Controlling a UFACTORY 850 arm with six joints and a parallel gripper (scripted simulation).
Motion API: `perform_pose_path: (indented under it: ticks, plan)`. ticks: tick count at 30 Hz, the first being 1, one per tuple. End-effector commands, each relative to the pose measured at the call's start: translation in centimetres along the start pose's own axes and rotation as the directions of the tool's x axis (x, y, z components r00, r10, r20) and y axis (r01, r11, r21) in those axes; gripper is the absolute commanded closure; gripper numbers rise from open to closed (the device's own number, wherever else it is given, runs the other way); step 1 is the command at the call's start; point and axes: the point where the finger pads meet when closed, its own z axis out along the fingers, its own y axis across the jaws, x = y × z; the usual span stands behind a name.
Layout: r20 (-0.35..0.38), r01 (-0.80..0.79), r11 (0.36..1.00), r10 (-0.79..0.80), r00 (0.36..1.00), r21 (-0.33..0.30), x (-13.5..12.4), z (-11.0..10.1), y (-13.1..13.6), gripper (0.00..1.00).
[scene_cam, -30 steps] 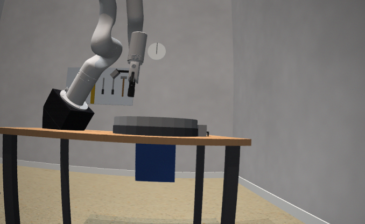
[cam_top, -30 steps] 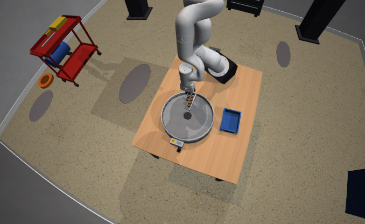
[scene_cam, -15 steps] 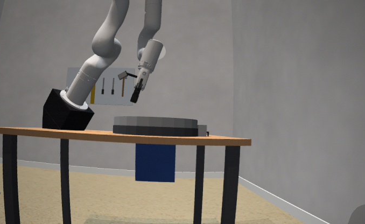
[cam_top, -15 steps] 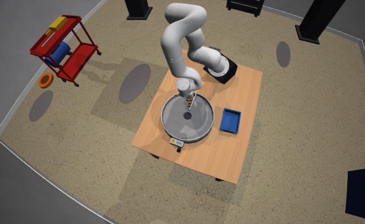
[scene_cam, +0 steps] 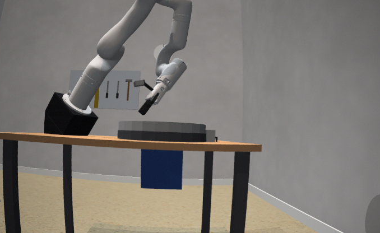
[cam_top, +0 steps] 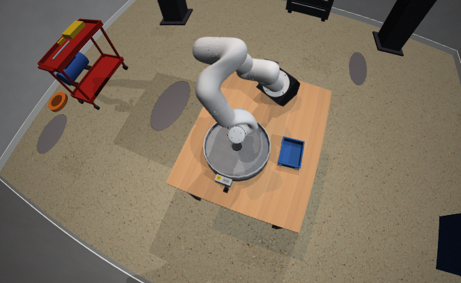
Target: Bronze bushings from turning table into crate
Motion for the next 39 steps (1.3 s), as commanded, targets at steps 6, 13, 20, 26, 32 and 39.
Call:
perform_pose_path:
  ticks: [6,13,20,26,32,39]
  plan:
    - [-0.077,0.036,0.999,-0.035,0.996,0.012,-0.76,0.39,-0.02,0.87]
    - [-0.077,0.036,0.999,-0.035,0.996,0.012,-0.76,0.39,-0.02,0.87]
    - [-0.077,0.036,0.999,-0.035,0.996,0.012,-0.77,0.39,-0.03,0.87]
    - [-0.077,0.035,0.999,-0.034,0.996,0.013,-0.87,0.32,-0.19,0.87]
    - [-0.077,0.035,0.999,-0.034,0.996,0.013,-0.88,0.31,-0.21,0.87]
    - [-0.077,0.035,0.999,-0.034,0.996,0.013,-0.89,0.33,-0.21,0.87]
